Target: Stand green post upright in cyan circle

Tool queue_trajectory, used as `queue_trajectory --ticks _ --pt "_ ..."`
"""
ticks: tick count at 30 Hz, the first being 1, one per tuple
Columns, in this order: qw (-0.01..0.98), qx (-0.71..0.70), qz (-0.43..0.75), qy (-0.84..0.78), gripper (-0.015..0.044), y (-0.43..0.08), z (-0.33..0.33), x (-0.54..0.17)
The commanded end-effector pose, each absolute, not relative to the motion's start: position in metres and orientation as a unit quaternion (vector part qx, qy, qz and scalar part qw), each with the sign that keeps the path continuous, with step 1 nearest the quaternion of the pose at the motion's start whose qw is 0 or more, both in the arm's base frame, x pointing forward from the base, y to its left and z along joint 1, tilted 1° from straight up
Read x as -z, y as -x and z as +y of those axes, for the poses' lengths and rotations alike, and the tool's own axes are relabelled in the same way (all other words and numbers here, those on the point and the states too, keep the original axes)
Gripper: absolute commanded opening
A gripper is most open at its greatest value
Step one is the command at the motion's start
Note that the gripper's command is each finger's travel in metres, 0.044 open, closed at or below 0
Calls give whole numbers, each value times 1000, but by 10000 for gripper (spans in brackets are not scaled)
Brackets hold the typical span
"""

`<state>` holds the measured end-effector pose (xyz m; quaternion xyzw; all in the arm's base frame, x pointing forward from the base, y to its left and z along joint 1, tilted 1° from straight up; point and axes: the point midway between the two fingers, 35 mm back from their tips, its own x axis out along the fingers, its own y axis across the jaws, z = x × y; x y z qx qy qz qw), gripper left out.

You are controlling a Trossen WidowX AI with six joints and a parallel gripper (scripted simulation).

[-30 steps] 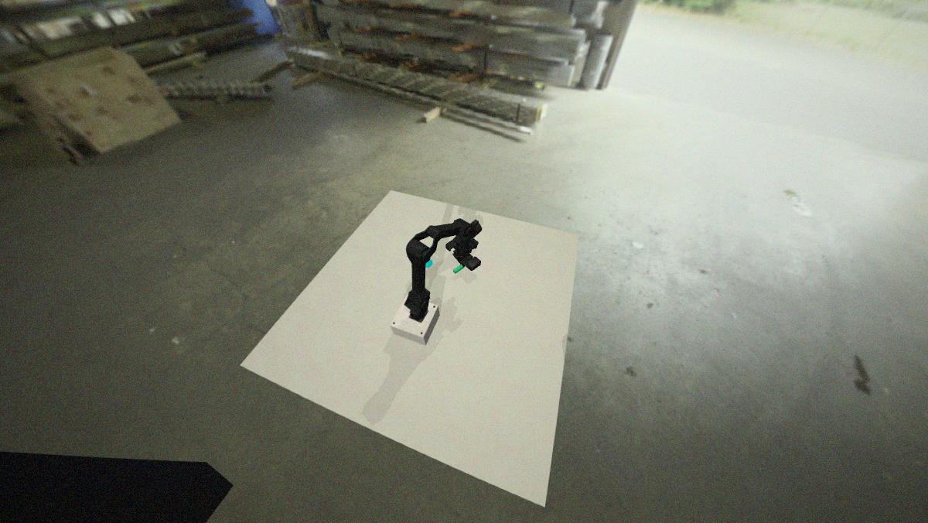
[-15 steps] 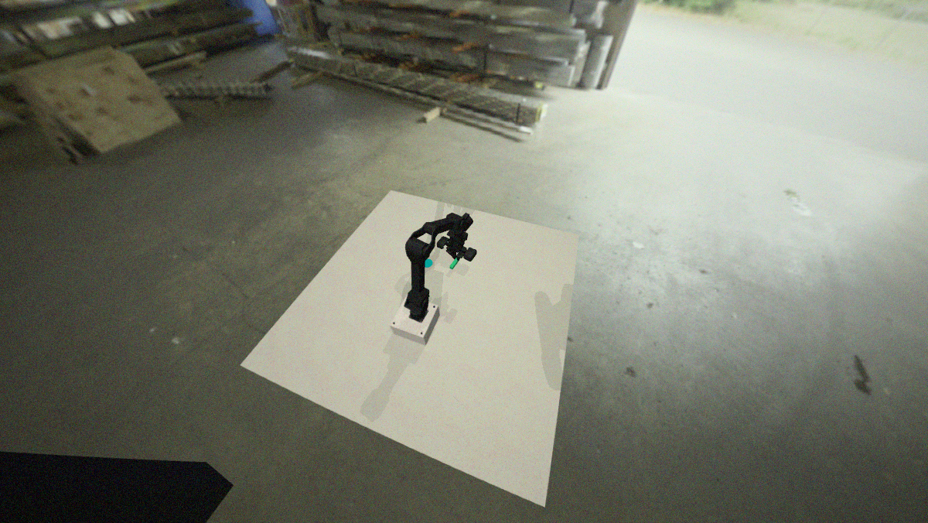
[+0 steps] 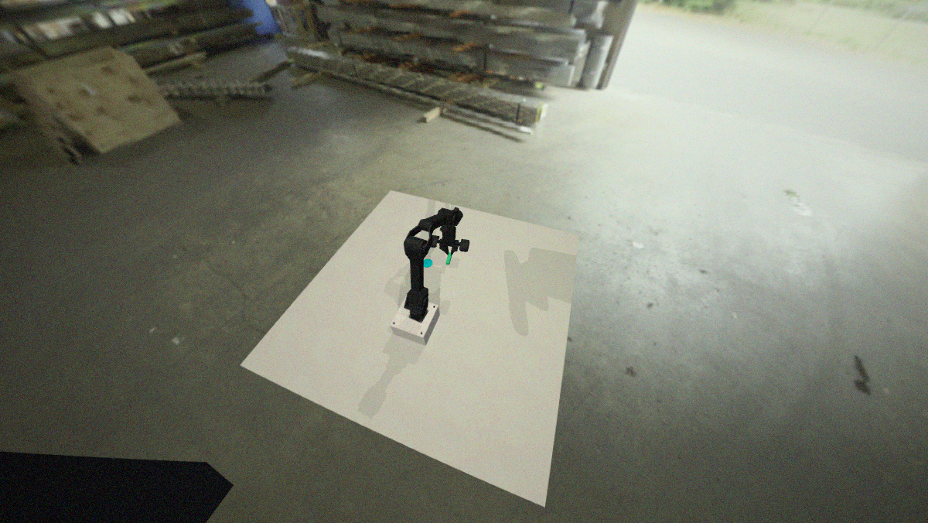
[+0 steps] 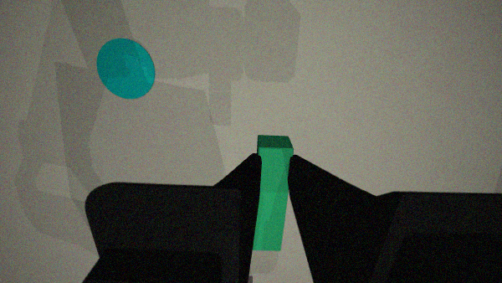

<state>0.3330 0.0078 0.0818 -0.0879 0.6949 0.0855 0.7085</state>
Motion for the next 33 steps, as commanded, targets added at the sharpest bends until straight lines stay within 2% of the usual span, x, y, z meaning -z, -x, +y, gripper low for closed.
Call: queue_trajectory --ticks 1,33 --pt "702 -122 691 122 23 -336 22 -82" --pt "615 -361 603 358 23 -334 125 -89"
